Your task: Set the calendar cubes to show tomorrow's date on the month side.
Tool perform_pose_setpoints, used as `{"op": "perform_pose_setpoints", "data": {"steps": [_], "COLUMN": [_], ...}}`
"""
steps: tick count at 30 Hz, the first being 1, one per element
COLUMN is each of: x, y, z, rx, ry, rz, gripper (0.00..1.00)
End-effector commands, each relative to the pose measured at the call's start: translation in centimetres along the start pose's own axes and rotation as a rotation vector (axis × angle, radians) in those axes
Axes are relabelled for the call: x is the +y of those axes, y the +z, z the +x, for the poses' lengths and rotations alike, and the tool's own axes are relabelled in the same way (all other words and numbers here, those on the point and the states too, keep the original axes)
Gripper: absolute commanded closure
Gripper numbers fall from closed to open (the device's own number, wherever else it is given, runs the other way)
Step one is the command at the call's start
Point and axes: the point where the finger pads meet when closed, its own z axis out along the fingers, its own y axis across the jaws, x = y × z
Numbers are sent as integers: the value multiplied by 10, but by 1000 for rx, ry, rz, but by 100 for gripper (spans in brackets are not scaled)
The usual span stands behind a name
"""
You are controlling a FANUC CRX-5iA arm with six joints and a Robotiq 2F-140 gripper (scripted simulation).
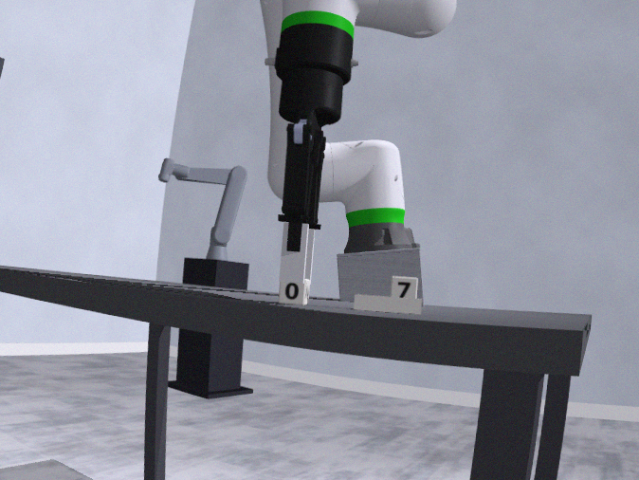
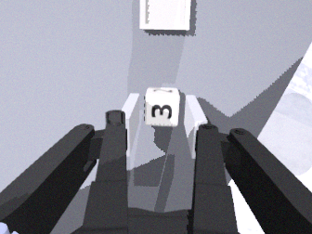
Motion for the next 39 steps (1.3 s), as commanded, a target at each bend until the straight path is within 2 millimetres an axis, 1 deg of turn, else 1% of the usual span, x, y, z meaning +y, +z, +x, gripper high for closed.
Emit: {"op": "perform_pose_setpoints", "data": {"steps": [1,11,39], "x": [0,0,0], "y": [6,14,14], "z": [0,0,0], "rx": [0,0,0], "ry": [0,0,0], "rz": [-1,-1,-1], "gripper": [65,65,65]}}
